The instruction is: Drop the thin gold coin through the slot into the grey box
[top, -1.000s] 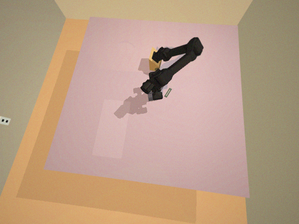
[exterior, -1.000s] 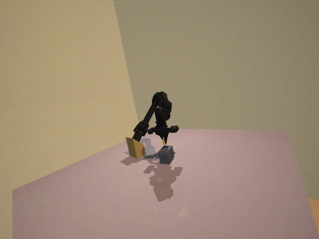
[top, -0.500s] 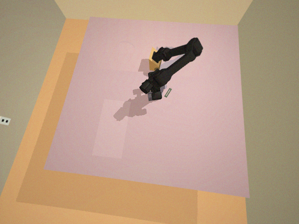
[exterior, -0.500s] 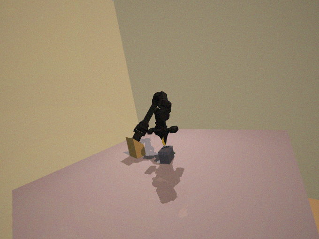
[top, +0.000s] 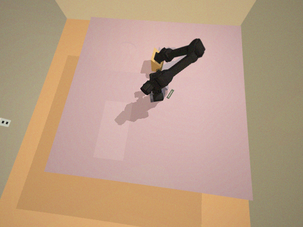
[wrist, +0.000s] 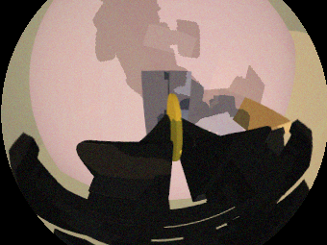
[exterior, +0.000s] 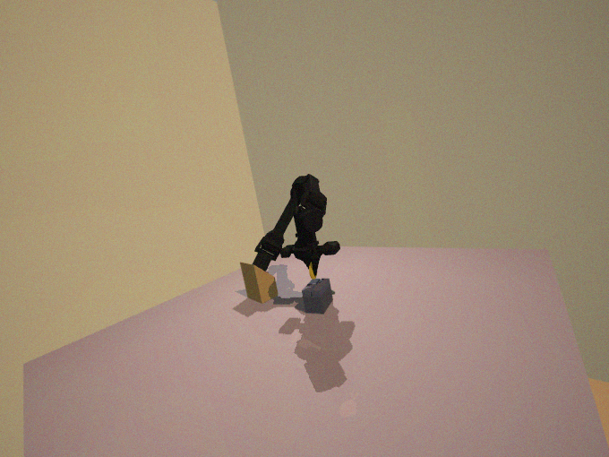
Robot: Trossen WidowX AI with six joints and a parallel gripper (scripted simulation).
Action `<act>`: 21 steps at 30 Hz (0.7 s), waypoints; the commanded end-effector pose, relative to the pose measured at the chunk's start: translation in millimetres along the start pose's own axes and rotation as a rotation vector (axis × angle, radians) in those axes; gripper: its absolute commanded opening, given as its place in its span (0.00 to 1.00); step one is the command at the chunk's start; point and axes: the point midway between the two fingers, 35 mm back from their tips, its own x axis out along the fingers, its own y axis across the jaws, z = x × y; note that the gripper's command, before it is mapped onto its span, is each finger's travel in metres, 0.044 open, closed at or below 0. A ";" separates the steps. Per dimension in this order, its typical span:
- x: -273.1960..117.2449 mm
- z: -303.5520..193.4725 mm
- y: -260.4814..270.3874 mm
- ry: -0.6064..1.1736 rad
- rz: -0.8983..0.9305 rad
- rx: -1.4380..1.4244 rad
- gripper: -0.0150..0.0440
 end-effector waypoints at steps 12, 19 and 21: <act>4.7 0.2 -0.1 -0.001 0.001 0.005 0.25; 9.0 0.0 0.0 -0.001 0.001 0.008 0.25; 10.2 -0.2 0.1 -0.001 0.001 0.008 0.25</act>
